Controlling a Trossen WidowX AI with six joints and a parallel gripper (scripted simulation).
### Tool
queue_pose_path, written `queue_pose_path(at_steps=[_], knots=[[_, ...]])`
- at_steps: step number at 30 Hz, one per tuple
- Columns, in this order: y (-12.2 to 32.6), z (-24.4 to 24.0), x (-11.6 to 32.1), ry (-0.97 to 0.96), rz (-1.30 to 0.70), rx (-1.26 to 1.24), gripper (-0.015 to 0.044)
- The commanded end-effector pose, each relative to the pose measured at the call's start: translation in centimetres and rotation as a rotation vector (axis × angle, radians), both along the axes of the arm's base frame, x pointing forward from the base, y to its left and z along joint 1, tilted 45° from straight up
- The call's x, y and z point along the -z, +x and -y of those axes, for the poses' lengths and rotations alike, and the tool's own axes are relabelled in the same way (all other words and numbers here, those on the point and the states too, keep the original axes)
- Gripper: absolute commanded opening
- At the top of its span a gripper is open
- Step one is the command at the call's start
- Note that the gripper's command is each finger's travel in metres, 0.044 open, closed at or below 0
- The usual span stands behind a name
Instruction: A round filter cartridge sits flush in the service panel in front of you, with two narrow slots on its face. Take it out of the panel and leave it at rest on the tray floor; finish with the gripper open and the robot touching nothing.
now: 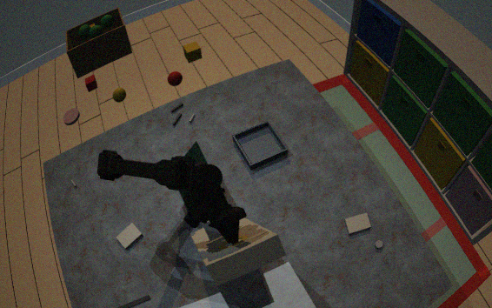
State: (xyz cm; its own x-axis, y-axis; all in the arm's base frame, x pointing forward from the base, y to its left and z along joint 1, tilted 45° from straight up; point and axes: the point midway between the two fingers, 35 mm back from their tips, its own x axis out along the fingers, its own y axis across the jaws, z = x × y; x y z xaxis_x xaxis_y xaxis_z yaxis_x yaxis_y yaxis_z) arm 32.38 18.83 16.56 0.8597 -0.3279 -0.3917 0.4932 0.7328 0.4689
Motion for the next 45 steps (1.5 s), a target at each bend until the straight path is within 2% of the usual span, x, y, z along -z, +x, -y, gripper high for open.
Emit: queue_pose_path(at_steps=[1,26,27,35,37,40,45], knots=[[1.1,0.6,0.4,0.014,-0.010,0.016,0.0114],[1.4,0.7,0.5,0.014,-0.010,0.016,0.0114],[0.0,0.0,0.1,-0.003,0.002,-0.004,0.0107],[0.0,0.0,0.1,-0.003,0.002,-0.004,0.0054],[0.0,0.0,0.1,-0.003,0.002,-0.004,0.0002],[0.3,0.1,0.2,-0.020,-0.009,-0.009,0.0000],[1.3,0.6,0.5,-0.157,-0.074,-0.065,0.0000]])
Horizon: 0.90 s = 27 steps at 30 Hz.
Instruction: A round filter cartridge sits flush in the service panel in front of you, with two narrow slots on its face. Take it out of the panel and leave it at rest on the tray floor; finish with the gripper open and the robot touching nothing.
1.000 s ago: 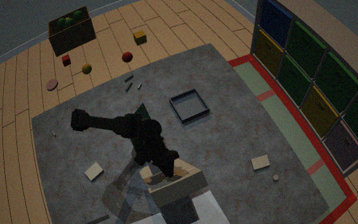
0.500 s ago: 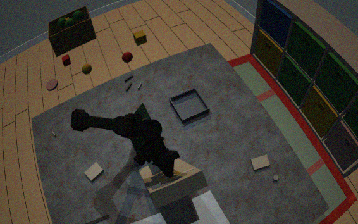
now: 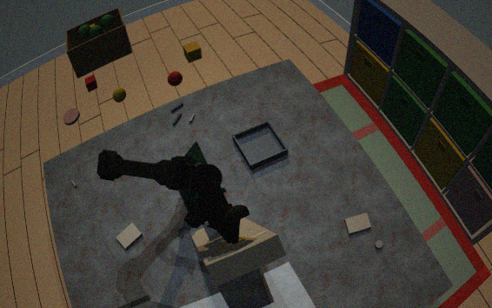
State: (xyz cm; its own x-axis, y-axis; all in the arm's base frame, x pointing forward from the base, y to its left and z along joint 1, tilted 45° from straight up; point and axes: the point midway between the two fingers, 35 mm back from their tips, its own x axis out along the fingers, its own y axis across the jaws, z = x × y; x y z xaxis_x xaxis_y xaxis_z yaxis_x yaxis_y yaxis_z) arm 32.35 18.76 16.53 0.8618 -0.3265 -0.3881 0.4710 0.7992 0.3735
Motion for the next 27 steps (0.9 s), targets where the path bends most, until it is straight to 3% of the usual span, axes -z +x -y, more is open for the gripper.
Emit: queue_pose_path(at_steps=[1,27], knots=[[1.38,0.56,0.48,-0.084,-0.051,-0.029,0.0000],[1.51,0.63,0.52,-0.859,-0.350,-0.388,0.0000]])
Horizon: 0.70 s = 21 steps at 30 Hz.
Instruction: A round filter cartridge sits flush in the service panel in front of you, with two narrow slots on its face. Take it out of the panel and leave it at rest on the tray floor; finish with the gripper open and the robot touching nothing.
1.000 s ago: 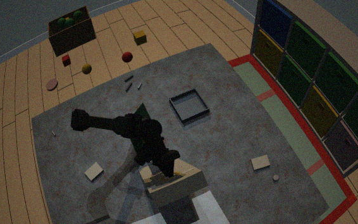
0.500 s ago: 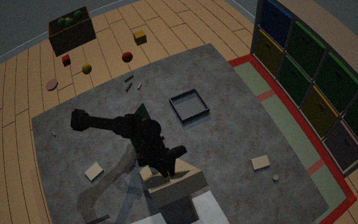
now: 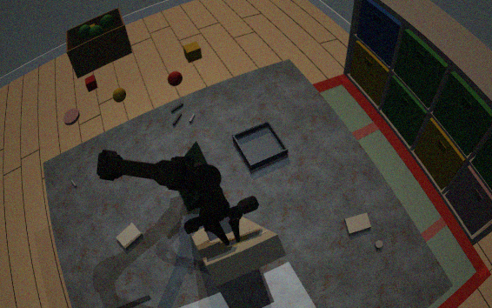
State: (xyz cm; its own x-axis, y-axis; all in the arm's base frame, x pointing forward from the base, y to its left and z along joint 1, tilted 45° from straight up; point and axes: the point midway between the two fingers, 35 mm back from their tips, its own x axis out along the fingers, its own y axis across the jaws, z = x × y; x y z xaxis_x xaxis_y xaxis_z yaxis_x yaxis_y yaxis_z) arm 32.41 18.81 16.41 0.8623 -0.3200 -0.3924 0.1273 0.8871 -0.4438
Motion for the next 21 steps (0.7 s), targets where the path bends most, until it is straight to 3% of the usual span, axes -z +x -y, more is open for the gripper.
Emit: queue_pose_path(at_steps=[1,21], knots=[[1.45,0.68,0.40,-0.102,-0.054,-0.029,0.0000],[1.34,0.63,0.34,-0.684,-0.276,-0.301,0.0000]])
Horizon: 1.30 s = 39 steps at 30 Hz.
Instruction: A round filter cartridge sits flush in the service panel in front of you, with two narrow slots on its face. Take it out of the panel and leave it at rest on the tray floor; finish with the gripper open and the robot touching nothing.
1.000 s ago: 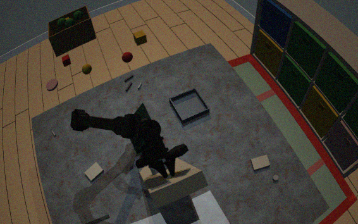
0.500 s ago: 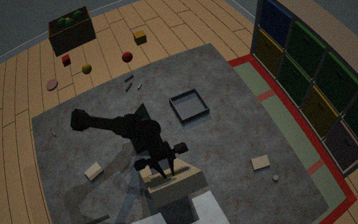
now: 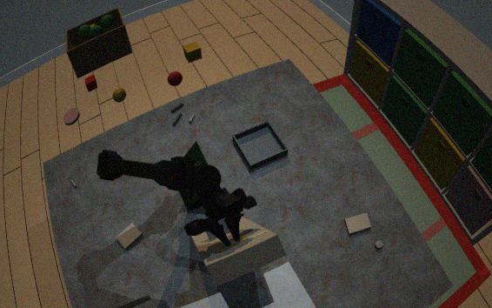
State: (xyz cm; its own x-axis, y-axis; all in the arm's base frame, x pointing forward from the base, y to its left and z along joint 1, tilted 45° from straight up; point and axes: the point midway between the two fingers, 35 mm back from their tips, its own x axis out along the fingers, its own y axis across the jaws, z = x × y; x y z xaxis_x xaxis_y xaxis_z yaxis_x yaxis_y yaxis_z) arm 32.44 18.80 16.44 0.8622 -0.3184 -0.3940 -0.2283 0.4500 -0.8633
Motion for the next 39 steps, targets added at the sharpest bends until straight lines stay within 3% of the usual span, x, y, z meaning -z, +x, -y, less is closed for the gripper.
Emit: queue_pose_path(at_steps=[1,39], knots=[[1.32,0.64,0.37,-0.066,-0.038,-0.011,0.0000],[1.39,0.67,0.41,-0.003,-0.014,0.019,0.0000]])
